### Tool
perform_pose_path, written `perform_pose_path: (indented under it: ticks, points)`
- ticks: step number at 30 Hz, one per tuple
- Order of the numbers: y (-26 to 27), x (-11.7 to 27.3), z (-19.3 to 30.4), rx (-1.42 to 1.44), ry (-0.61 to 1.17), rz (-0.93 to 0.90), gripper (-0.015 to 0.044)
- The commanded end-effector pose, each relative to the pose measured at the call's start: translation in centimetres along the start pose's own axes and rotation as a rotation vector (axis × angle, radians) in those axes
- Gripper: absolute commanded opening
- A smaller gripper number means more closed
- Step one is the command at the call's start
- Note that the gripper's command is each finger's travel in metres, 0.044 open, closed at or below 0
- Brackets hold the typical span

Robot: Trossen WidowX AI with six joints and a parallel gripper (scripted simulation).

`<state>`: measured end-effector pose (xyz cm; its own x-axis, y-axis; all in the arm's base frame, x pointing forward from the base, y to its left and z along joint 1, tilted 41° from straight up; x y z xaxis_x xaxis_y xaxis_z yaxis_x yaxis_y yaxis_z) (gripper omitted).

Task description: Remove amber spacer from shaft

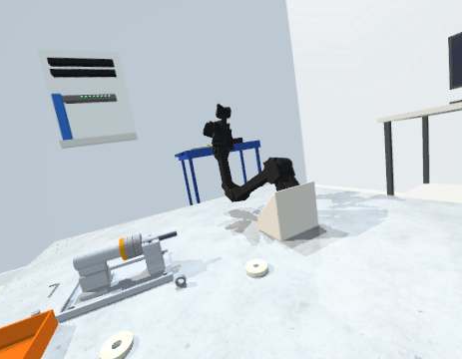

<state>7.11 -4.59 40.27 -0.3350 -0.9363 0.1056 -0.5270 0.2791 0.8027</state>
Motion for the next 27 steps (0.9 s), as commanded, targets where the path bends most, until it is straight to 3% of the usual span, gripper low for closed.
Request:
perform_pose_path:
  ticks: [1, 6, 15, 21, 27]
  points:
    - [0.1, -0.1, 0.1, -0.001, -0.001, 0.003, 0.0426]
    - [2.5, -2.7, 2.2, -0.055, -0.026, 0.098, 0.044]
    - [4.6, -13.1, 5.3, -0.333, -0.285, 0.327, 0.044]
    - [1.2, -20.0, 5.2, -0.529, -0.506, 0.441, 0.044]
    - [-5.9, -24.8, 3.8, -0.782, -0.777, 0.51, 0.044]
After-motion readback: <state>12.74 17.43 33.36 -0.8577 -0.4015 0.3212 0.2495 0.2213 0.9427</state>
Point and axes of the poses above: the point midway between the two fingers, 35 mm back from their tips, its own x axis back along the fingers, its own y axis across the jaws, z = x × y, the point moved 8 cm from there along x, back along the fingers, and after that the axes turned 5 degrees about x, right-handed, at the moved point
